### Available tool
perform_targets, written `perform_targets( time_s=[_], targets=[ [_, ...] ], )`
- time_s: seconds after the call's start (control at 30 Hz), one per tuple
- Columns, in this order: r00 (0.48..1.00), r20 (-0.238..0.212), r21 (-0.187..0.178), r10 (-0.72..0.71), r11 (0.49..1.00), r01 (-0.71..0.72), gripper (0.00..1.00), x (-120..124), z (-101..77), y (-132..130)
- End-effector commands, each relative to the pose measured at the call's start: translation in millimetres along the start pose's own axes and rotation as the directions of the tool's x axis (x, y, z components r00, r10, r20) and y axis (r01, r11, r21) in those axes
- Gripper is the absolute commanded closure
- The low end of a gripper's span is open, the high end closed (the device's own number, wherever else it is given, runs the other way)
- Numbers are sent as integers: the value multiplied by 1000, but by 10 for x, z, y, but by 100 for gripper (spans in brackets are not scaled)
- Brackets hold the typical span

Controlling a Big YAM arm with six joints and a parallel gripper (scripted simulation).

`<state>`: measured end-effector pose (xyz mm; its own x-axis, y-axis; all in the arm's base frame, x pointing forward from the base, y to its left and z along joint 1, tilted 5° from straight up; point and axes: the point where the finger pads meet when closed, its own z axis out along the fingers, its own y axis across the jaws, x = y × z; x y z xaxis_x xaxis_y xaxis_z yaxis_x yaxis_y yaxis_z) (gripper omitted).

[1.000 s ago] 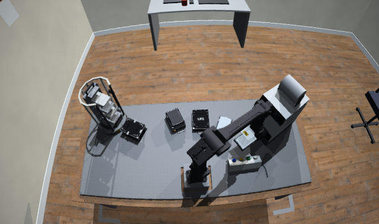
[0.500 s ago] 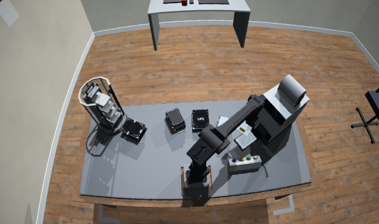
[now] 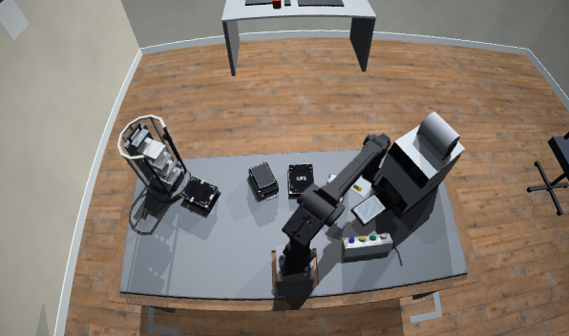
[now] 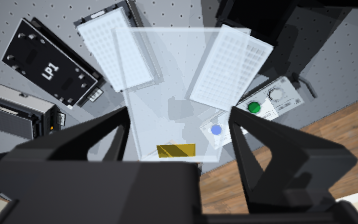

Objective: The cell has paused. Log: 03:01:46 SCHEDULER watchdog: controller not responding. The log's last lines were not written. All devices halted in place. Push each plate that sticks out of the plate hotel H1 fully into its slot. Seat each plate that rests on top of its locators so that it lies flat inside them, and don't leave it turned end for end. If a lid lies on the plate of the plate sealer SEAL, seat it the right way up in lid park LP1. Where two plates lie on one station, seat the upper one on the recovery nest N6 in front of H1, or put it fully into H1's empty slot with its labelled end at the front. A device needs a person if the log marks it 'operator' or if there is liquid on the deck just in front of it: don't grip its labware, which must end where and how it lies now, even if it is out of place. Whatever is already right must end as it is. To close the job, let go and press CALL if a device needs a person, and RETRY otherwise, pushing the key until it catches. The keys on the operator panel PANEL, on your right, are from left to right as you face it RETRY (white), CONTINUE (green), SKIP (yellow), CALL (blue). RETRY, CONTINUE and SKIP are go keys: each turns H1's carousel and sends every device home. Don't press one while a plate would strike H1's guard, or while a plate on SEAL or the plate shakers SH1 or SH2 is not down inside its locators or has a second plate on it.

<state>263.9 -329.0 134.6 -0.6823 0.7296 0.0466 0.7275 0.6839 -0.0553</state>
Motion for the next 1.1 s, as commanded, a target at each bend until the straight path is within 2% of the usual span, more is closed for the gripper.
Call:
perform_targets(
  time_s=[0.0,0.23,0.3,0.6,1.07],
  targets=[
    [1000,26,0,9,1000,-9,16,-218,-150,173],
    [1000,26,-2,9,1000,-9,16,-272,-148,410],
    [1000,26,-2,9,1000,-9,16,-272,-148,410],
    [954,26,2,-299,954,299,16,-255,-148,726],
    [960,26,0,-278,960,278,16,-231,-148,1140]
  ],
)
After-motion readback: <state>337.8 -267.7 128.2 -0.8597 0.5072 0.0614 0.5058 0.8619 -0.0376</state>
